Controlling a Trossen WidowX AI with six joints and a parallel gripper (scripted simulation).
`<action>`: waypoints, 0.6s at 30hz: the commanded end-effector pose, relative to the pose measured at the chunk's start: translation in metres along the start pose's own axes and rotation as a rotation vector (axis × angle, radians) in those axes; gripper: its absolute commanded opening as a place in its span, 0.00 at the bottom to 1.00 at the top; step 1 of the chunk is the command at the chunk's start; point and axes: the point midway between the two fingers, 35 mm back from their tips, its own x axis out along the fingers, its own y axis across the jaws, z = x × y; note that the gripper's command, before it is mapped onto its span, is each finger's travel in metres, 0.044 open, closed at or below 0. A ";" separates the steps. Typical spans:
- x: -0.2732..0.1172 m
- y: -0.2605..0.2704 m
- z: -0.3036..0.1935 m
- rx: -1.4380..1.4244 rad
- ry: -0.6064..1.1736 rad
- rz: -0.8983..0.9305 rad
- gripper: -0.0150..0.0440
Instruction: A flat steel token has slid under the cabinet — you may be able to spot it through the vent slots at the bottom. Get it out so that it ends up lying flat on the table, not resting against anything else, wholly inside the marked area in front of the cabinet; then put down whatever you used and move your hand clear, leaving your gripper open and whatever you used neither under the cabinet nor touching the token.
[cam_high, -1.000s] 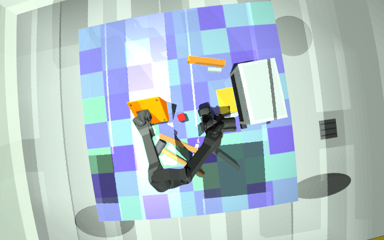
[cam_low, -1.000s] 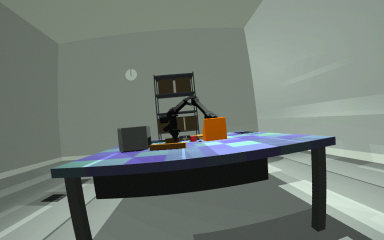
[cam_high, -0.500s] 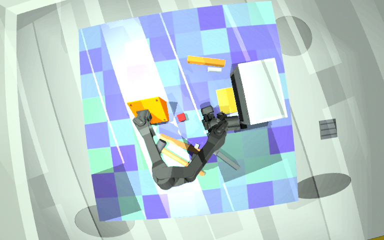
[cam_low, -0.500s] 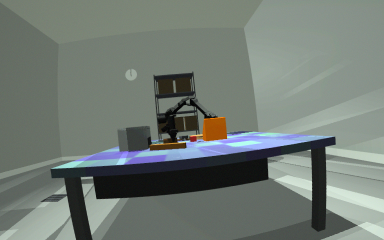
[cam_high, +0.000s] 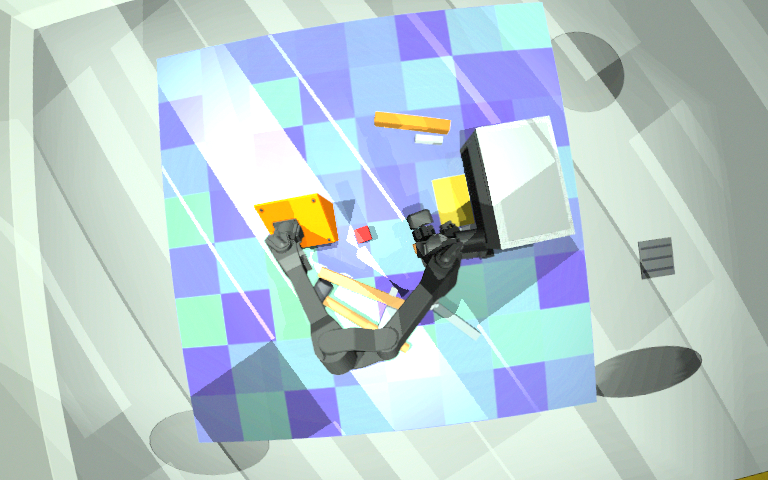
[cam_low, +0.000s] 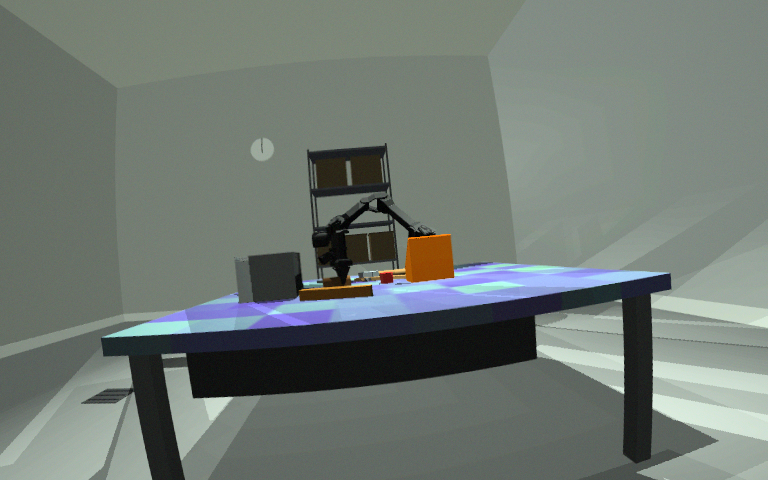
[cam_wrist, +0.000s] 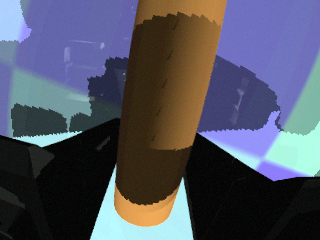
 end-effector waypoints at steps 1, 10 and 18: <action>0.000 -0.001 0.005 0.006 -0.003 -0.002 0.25; 0.000 -0.001 0.014 0.006 -0.004 -0.002 0.25; -0.001 -0.001 0.022 0.007 -0.004 -0.002 0.25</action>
